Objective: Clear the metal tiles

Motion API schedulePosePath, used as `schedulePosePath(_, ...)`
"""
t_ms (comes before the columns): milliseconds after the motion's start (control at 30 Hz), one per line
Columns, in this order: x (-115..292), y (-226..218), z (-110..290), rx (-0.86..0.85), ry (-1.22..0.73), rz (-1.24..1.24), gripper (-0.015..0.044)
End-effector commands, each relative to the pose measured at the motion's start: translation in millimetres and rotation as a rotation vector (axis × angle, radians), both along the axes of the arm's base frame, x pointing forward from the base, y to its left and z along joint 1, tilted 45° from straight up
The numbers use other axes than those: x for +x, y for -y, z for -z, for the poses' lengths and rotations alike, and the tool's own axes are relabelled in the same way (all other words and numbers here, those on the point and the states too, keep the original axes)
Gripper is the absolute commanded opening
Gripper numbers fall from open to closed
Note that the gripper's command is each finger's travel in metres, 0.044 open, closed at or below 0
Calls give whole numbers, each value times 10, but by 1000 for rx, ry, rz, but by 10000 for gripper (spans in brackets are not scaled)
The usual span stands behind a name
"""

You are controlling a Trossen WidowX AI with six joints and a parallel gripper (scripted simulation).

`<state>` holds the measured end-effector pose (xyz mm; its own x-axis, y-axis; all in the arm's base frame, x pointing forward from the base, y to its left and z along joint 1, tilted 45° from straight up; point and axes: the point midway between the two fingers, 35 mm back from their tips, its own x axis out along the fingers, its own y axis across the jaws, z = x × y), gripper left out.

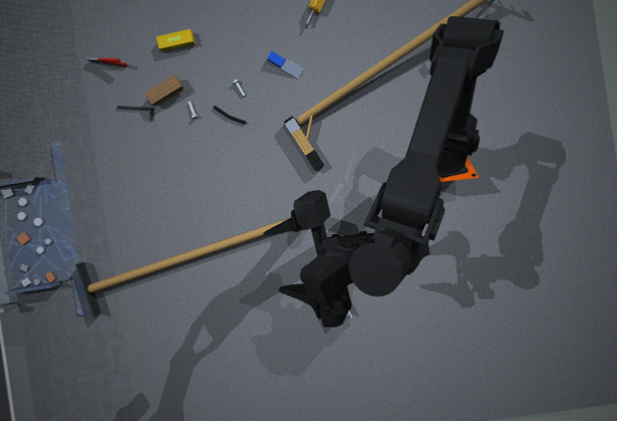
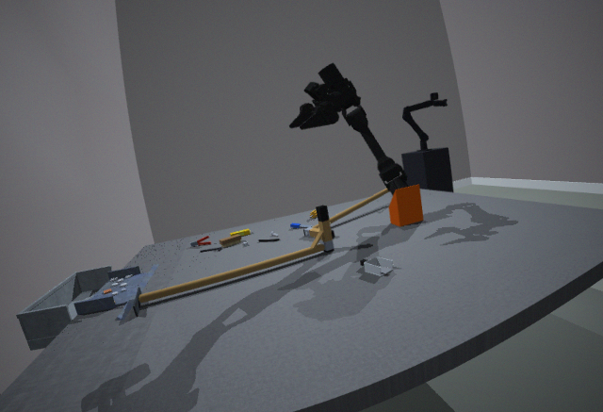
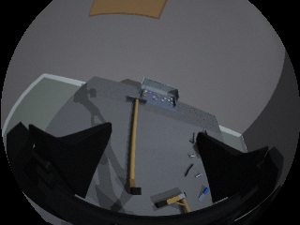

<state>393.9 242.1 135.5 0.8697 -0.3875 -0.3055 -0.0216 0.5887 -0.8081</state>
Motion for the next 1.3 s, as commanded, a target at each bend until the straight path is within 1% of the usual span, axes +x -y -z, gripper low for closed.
schedulePosePath(0,132,33,74,-14,-37,10,440)
schedulePosePath(600,686,304,477,-42,-198,75,440)
schedulePosePath(1267,1178,787,1001,-38,-388,157,440)
